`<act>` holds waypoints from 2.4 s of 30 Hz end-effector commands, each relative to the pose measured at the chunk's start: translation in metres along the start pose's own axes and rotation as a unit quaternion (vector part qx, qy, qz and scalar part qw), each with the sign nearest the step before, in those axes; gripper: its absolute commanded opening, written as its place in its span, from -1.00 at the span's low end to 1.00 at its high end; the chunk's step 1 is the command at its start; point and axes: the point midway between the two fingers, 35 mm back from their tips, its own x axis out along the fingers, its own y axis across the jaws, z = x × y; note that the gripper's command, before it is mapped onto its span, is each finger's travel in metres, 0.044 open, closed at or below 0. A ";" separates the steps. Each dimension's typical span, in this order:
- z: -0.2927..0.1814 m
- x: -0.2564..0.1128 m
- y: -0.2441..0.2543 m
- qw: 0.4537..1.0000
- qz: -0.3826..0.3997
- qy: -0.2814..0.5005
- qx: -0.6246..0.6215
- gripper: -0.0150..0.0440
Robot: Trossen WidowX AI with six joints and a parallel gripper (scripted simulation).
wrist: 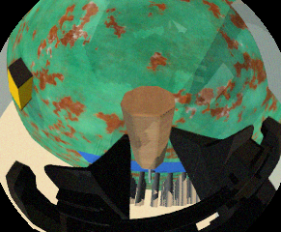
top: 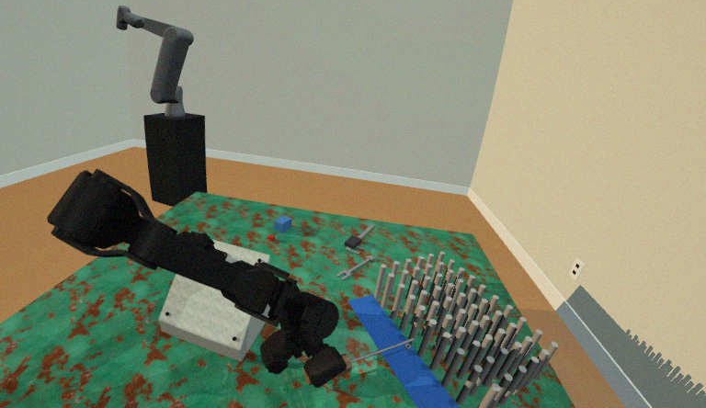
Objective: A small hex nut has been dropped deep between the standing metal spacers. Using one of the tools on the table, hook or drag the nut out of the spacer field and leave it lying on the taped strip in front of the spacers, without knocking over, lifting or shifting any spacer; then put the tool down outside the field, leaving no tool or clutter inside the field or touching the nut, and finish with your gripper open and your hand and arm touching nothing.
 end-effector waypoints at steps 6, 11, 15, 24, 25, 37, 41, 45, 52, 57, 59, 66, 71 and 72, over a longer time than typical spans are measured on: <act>0.005 -0.009 0.007 1.000 0.009 0.003 0.006 -0.49; 0.017 -0.018 0.003 1.000 0.007 0.003 0.003 -0.49; 0.027 -0.024 0.001 1.000 0.006 0.004 0.001 -0.49; 0.013 -0.042 0.009 1.000 -0.001 0.005 0.005 -0.49; 0.010 -0.046 0.011 1.000 -0.002 0.005 0.006 -0.49; -0.017 -0.098 0.031 1.000 -0.003 0.004 0.010 -0.49; -0.022 -0.117 0.037 1.000 0.001 0.004 0.010 -0.49; -0.026 -0.136 0.041 1.000 0.005 0.004 0.008 -0.49; -0.015 -0.121 0.051 0.999 -0.025 -0.006 -0.032 -0.49; -0.008 -0.120 0.068 0.997 -0.042 -0.007 -0.060 -0.49; -0.006 -0.120 0.076 0.996 -0.049 -0.007 -0.070 -0.49; 0.006 -0.121 0.101 0.992 -0.071 -0.001 -0.105 -0.49; 0.016 -0.122 0.119 0.988 -0.085 0.005 -0.129 -0.49; 0.018 -0.122 0.122 0.987 -0.087 0.006 -0.134 -0.49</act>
